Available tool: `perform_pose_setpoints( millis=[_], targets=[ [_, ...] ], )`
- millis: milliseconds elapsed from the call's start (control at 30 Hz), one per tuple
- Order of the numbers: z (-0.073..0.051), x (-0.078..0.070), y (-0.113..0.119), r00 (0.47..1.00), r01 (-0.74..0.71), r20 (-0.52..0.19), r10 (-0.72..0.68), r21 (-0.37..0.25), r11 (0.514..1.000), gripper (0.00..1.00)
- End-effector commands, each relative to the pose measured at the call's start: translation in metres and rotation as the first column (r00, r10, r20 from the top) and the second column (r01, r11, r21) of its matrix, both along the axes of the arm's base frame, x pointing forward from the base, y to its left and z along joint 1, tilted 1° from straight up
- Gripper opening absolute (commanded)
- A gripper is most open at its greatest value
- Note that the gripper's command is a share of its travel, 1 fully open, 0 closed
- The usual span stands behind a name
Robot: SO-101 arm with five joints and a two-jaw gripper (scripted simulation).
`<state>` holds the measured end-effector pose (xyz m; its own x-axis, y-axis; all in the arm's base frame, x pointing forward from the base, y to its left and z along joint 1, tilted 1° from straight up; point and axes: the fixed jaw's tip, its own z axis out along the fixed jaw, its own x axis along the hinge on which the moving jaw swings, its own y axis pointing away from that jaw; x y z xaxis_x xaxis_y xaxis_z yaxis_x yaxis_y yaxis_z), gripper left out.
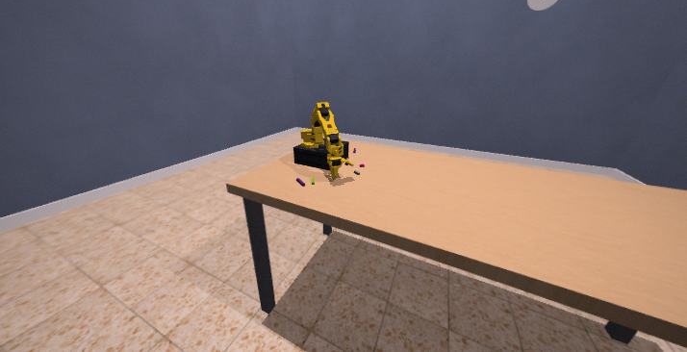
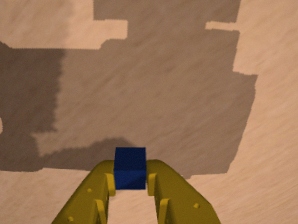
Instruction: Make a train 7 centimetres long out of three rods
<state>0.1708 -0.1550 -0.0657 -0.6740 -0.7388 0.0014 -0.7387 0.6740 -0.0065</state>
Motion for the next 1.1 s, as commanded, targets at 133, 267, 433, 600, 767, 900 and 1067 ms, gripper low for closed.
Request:
perform_pose_setpoints(
  millis=[133, 267, 433, 600, 767, 900, 1067],
  targets=[
    [-0.0028, -0.0041, 0.0008, 1.0, 0.0, -0.014, 0.0, 0.015, 1.0, 0.0],
    [-0.0028, -0.0043, 0.001, 1.0, 0.0, -0.014, 0.0, 0.015, 1.0, 0.0],
    [-0.0028, -0.0044, 0.0011, 1.0, 0.0, -0.014, 0.0, 0.015, 1.0, 0.0],
    [-0.0028, -0.0045, 0.0011, 1.0, 0.0, -0.014, 0.0, 0.015, 1.0, 0.0],
    [-0.0025, -0.0061, 0.0026, 1.0, 0.0, -0.019, 0.0, 0.019, 1.0, 0.0],
    [-0.0025, -0.0061, 0.0026, 1.0, 0.0, -0.019, 0.0, 0.019, 1.0, 0.0],
    [-0.0025, -0.0061, 0.0026, 1.0, 0.0, -0.019, 0.0, 0.019, 1.0, 0.0]
  ],
)
